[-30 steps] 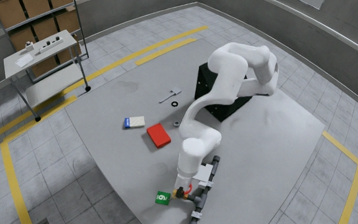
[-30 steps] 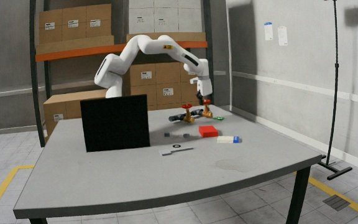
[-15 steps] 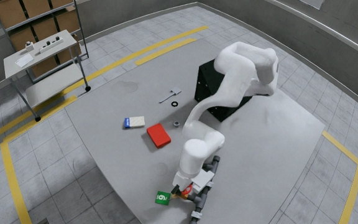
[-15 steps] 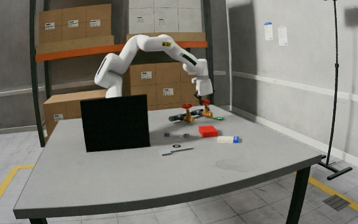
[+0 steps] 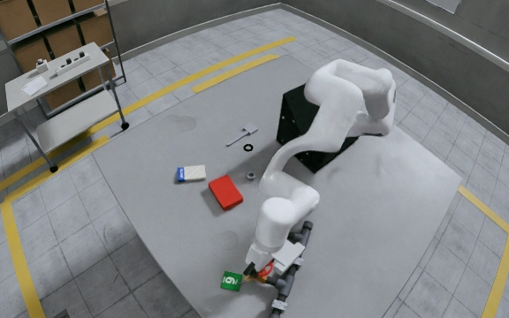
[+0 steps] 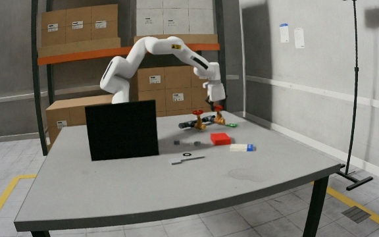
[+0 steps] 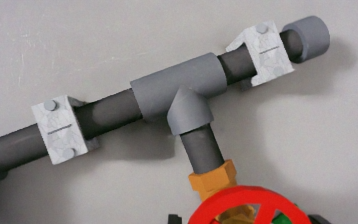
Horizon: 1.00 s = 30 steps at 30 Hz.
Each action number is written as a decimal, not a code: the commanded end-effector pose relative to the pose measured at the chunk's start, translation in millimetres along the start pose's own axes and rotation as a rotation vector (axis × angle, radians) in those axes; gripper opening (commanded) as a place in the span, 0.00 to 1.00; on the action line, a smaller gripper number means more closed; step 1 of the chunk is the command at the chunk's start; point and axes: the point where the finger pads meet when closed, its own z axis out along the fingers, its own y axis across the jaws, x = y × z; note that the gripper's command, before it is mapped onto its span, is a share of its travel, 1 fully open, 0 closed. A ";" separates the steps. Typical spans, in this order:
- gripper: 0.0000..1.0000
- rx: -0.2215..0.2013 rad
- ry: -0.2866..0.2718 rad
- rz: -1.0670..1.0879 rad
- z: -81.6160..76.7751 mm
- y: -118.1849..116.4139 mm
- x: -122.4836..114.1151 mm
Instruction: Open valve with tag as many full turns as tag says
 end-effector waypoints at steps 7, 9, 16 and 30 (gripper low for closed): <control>0.00 -0.004 0.000 0.000 -1.6 1.4 0.1; 0.00 -0.004 0.000 -0.002 -1.6 1.4 0.1; 0.00 -0.004 0.000 -0.046 -1.6 1.4 0.1; 0.00 -0.004 -0.001 -0.378 -1.5 1.4 0.1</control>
